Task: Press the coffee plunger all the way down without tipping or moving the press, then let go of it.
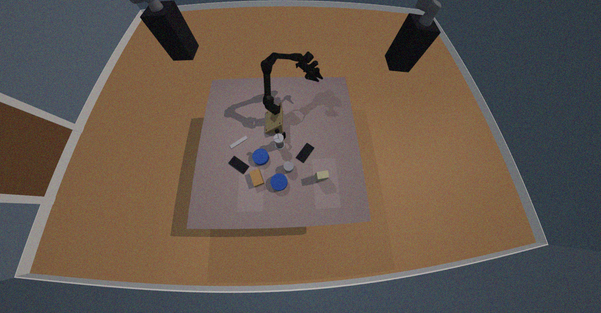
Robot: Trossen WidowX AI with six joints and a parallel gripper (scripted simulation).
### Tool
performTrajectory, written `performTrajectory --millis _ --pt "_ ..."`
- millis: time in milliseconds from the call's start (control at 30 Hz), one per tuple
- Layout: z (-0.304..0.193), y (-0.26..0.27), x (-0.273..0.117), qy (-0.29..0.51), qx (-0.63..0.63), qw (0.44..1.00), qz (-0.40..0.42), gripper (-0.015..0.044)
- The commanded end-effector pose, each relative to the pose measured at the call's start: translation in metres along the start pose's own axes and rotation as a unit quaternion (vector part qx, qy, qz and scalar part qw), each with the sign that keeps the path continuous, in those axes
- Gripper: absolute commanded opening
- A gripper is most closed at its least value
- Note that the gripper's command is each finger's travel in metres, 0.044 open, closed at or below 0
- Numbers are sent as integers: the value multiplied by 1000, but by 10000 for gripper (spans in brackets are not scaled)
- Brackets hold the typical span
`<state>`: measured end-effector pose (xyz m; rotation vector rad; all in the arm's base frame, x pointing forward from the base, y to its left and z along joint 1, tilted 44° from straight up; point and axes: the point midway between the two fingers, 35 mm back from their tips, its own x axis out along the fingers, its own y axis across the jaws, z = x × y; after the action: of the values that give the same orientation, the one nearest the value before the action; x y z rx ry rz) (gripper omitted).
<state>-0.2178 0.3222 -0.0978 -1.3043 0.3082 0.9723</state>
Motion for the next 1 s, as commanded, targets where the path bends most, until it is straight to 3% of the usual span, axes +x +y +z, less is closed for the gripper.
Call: performTrajectory --millis 0,467,967 --pt "13 -70 12 29 58 997 -41 440" --pt "-17 -284 32 119 227 951 -173 440" --pt "-163 -458 -4 220 369 842 -325 440"
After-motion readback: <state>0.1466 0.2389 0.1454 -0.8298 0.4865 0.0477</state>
